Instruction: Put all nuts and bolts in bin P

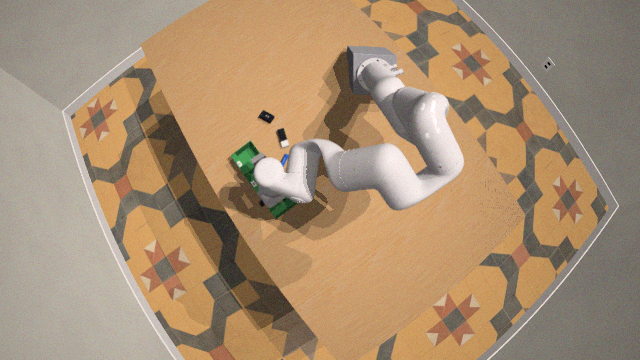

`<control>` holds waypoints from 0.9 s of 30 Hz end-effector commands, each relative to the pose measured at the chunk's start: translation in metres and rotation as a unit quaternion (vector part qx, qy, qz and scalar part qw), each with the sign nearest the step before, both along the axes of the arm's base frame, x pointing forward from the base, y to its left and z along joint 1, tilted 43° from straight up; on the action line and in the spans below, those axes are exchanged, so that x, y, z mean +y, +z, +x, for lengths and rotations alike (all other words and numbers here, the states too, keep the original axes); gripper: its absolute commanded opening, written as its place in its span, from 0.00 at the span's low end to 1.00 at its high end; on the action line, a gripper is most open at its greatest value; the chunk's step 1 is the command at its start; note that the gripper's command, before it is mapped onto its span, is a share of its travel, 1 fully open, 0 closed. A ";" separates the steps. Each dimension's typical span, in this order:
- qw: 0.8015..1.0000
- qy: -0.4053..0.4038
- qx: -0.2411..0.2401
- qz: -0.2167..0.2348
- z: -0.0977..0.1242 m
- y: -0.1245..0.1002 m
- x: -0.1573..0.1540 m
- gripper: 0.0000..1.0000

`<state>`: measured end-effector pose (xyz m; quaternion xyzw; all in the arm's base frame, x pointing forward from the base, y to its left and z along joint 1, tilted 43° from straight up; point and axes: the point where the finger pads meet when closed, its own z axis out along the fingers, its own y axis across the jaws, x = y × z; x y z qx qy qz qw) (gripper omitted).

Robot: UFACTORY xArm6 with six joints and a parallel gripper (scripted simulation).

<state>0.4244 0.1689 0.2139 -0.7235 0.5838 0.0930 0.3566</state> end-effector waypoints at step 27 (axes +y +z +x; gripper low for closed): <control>1.000 0.000 -0.001 0.000 -0.014 0.039 -0.033 1.00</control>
